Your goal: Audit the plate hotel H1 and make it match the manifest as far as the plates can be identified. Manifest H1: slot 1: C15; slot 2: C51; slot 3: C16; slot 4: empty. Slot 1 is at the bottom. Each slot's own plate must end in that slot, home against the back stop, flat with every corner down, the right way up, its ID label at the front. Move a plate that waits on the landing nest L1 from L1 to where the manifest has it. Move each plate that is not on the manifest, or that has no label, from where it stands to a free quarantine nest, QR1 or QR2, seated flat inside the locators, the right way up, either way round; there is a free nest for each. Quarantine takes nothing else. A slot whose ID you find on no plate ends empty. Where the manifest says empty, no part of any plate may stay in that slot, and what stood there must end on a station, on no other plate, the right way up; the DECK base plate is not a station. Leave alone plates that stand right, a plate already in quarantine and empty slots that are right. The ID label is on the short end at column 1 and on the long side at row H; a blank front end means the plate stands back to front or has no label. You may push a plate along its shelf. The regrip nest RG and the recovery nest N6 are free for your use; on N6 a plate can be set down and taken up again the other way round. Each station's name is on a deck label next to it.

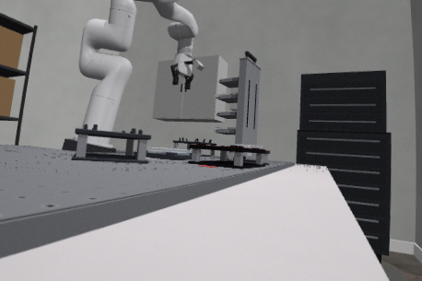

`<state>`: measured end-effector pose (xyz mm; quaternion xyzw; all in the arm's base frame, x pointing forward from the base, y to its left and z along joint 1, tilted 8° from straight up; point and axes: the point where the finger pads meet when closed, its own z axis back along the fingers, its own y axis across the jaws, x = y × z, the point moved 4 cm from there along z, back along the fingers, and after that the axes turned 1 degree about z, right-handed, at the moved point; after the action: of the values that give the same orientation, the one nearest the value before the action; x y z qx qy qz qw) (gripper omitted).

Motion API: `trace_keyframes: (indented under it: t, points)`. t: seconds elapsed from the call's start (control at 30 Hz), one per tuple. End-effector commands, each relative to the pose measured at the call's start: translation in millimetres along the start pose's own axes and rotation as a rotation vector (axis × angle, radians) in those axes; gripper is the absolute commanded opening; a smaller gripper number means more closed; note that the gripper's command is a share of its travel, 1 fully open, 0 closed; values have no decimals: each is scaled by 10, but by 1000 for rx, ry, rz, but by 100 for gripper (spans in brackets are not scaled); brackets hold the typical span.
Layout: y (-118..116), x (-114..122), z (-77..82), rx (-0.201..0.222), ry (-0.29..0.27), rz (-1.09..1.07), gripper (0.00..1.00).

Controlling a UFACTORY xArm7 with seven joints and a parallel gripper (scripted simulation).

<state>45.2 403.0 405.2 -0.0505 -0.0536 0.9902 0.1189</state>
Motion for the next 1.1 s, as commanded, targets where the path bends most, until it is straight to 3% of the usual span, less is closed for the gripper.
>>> trace_keyframes:
  t: [0.0, 1.07]
  points:
    - [-6, 2, -35, -4, -1, 0, 100]
    - [-8, 2, -518, -5, -1, 0, 100]
